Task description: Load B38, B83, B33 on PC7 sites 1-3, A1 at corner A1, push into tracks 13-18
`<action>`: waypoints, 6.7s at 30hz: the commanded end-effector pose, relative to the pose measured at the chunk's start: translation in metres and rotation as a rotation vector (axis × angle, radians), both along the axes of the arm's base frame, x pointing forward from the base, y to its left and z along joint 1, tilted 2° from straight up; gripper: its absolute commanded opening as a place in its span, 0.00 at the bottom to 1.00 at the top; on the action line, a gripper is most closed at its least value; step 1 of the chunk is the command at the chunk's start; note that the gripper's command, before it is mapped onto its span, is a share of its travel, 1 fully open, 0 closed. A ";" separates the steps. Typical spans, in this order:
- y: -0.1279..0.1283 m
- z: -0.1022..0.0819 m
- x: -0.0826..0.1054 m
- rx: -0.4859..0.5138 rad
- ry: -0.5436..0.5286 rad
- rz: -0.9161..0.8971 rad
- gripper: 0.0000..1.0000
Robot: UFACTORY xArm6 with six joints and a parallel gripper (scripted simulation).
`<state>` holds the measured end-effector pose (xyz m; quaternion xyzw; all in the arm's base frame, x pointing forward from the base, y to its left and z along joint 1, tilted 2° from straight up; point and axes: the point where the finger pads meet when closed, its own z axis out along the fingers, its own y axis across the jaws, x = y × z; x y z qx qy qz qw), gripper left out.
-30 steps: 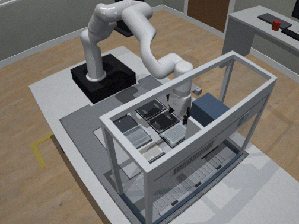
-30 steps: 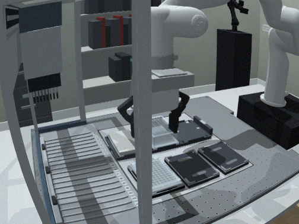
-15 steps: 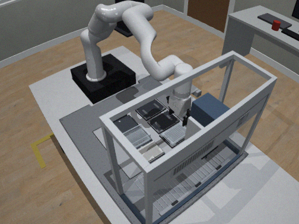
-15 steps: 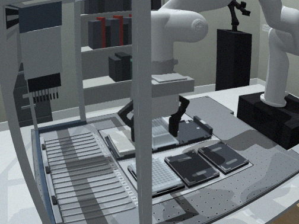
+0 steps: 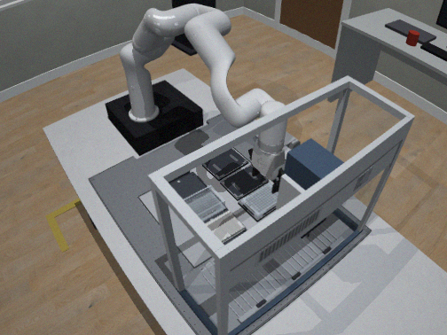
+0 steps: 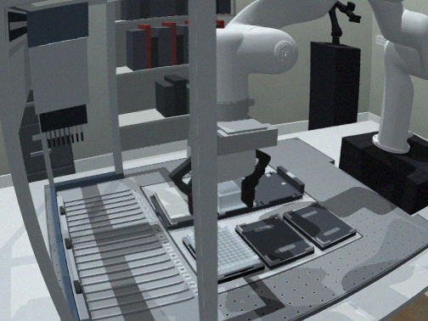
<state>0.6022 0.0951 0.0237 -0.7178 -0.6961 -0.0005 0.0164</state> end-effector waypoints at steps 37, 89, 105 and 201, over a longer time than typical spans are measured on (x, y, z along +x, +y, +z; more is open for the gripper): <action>0.002 -0.056 0.001 0.001 -0.006 0.000 1.00; 0.002 -0.078 0.001 0.001 -0.006 0.000 1.00; 0.002 -0.077 0.001 0.001 -0.006 0.000 0.00; 0.002 -0.050 0.001 0.001 -0.006 0.000 0.00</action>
